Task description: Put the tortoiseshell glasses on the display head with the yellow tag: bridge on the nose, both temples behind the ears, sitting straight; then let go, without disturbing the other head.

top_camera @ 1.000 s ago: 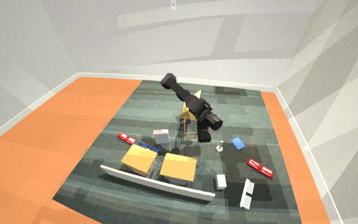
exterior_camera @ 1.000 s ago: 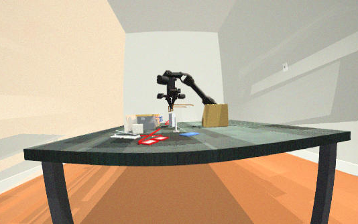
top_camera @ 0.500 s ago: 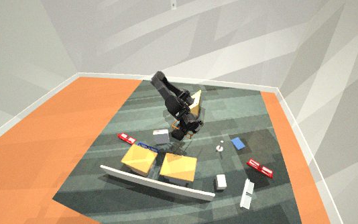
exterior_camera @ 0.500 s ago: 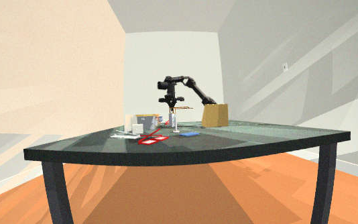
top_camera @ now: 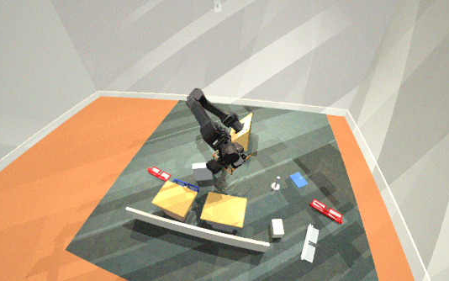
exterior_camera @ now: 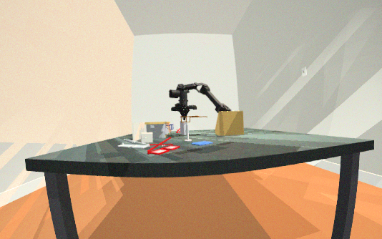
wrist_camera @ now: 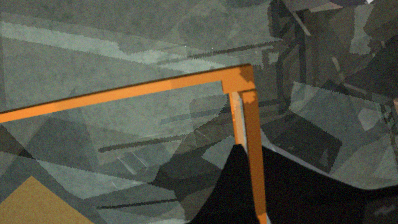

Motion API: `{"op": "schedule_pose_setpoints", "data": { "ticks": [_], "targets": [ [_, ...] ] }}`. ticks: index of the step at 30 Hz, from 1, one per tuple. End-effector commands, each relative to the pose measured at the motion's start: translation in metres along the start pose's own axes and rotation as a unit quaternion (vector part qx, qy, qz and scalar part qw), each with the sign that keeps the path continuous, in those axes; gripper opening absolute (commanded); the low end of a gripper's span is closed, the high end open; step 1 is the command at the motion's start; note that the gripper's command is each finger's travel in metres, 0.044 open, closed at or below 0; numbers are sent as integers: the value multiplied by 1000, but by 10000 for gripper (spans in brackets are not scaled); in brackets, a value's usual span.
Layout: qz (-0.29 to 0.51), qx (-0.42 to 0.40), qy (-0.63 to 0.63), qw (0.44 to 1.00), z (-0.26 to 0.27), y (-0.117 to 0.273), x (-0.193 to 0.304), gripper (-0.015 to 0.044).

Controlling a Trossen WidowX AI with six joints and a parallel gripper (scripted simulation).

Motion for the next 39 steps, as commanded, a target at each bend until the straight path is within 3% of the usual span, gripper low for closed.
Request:
{"op": "schedule_pose_setpoints", "data": {
  "ticks": [1, 39],
  "targets": [
    [2, 0, 0, 1000, 0, -5, 1, 0],
    [1, 0, 0, 1000, -2, -45, -1, 0]
  ]
}}
Point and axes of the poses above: the point midway between the two fingers, 35 mm back from their tips, its own y axis back along the fingers, its own z axis across the jaws, x = y × z, the point moved 4 cm from there along y, back along the fingers, and after that the axes turned 2 degrees about -y, right-handed, at the moved point
